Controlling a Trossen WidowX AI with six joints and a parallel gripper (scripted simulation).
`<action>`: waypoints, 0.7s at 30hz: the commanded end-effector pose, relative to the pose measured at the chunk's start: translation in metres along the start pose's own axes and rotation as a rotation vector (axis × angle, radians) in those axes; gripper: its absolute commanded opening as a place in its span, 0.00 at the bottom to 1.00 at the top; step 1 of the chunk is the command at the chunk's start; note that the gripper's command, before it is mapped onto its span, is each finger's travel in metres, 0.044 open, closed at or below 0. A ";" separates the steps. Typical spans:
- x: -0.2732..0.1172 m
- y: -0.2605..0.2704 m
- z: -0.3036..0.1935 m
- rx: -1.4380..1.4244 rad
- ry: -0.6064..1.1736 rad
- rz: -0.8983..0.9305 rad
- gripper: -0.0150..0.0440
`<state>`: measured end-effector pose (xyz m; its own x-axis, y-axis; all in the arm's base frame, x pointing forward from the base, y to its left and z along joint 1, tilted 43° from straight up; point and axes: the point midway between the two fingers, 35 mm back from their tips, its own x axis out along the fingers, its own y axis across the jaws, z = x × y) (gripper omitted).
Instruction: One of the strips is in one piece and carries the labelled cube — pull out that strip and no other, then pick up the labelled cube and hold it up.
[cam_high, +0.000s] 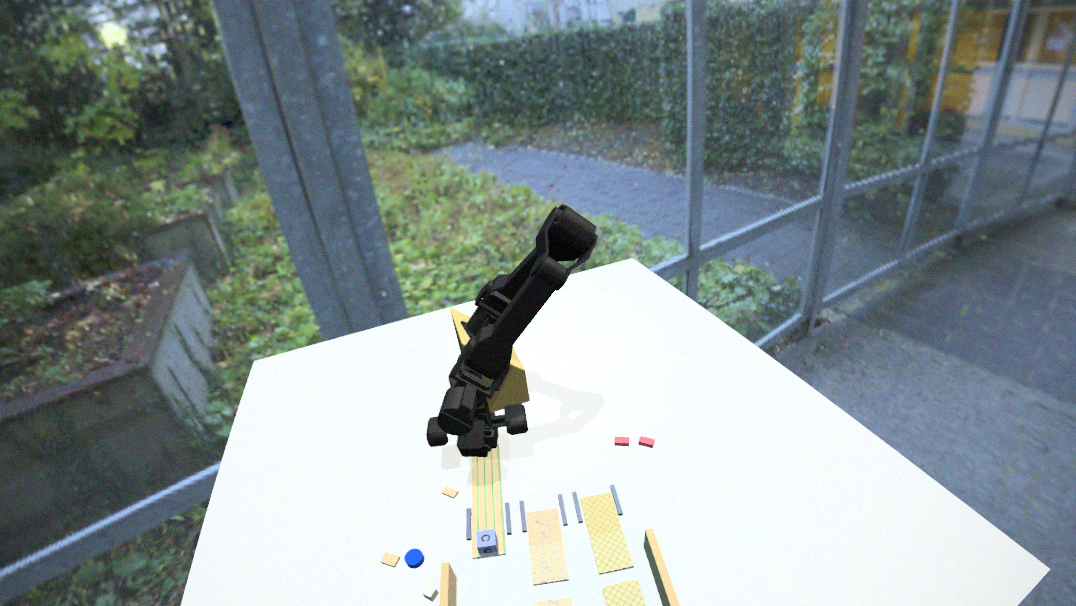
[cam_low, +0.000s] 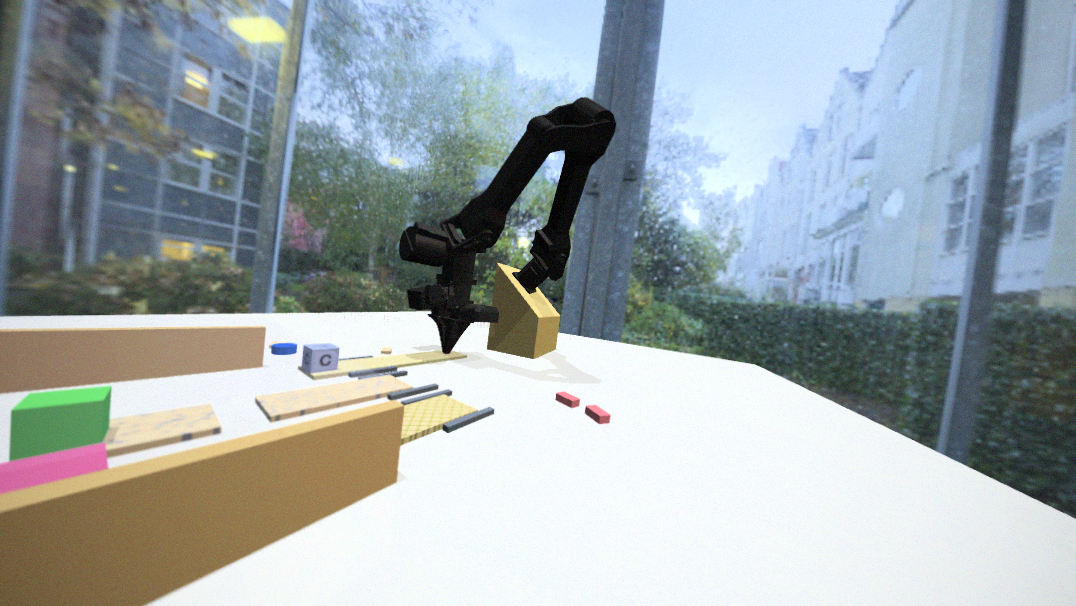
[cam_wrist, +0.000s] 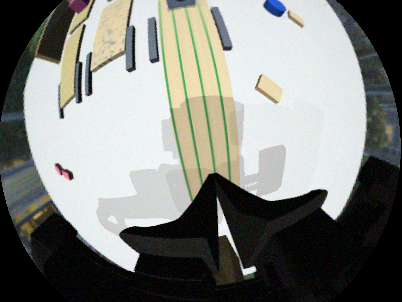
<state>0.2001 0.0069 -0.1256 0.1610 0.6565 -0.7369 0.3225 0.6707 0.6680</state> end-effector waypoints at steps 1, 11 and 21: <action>0.003 0.000 -0.011 0.010 0.030 -0.002 0.25; -0.042 0.000 0.003 0.009 0.028 -0.005 0.25; -0.041 0.000 0.030 -0.008 0.027 -0.004 0.61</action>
<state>0.2103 -0.0256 -0.0982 0.1322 0.6632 -0.7366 0.3221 0.6741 0.6647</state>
